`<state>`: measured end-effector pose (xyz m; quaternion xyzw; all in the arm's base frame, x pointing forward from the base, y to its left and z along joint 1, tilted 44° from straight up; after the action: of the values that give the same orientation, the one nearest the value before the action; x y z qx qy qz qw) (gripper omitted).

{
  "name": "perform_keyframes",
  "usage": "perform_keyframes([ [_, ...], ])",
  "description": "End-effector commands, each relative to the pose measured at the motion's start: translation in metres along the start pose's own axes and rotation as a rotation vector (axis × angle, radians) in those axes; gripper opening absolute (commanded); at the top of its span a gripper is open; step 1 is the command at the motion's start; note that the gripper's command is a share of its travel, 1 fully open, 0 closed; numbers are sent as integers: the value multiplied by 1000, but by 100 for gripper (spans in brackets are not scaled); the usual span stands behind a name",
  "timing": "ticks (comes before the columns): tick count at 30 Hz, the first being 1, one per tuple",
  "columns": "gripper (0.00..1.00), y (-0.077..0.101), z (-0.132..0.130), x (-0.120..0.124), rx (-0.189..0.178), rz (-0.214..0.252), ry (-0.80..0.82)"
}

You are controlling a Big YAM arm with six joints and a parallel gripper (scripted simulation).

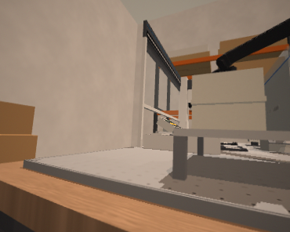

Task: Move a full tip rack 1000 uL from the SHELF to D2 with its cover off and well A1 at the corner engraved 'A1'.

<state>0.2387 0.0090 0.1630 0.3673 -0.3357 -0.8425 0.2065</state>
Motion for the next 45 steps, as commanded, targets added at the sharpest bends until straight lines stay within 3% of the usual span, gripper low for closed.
perform_keyframes([
  [1, 100, 10, -6, -9, 31, -8, 133],
  [26, 100, 10, -6, -9, 31, -2, 552],
  [45, 100, 7, -4, -11, 30, 1, 564],
])
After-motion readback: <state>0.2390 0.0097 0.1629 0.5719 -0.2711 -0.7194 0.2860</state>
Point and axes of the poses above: the point where the finger pads meet when closed, its own y axis back along the fingers, its own z axis across the jaws, x = y × z, the point moved 3 cm from there along y, back along the fingers, and after that the axes turned 10 degrees about -y, right-handed, at the moved point
